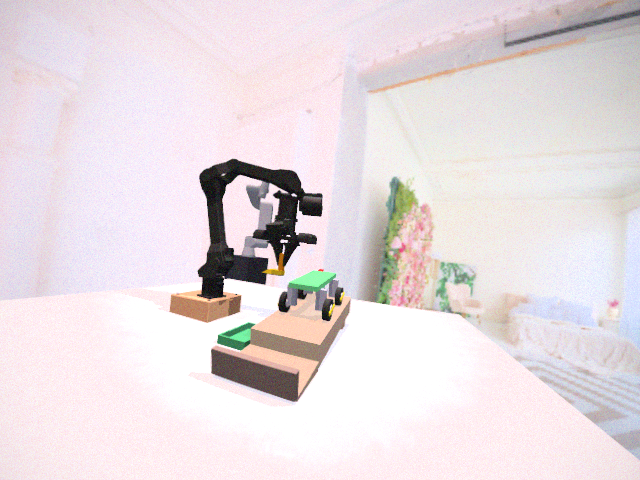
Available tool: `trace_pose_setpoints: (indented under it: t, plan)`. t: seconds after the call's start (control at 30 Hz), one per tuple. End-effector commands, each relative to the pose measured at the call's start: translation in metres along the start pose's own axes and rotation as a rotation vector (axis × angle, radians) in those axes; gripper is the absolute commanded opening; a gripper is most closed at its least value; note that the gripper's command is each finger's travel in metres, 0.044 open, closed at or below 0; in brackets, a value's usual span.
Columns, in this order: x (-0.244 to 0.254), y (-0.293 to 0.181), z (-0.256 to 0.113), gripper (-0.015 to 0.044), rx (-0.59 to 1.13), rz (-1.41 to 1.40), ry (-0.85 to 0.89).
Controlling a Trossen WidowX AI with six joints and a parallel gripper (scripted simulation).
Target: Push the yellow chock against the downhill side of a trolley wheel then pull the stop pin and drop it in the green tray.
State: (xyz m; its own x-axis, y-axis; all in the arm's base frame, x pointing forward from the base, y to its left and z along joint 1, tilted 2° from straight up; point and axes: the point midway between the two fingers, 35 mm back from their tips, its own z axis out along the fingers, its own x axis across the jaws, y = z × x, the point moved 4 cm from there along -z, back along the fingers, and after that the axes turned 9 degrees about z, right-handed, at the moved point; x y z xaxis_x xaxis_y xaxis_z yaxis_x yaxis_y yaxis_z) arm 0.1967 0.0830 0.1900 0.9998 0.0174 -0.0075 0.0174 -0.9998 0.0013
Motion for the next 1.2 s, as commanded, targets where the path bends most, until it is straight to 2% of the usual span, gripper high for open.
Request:
trace_pose_setpoints:
  t: [0.0, 1.17]
  plan:
    - [0.005, 0.013, 0.002, 0.0000, -0.007, -0.002, 0.000]
    - [0.044, 0.130, 0.011, 0.0000, -0.018, -0.002, 0.004]
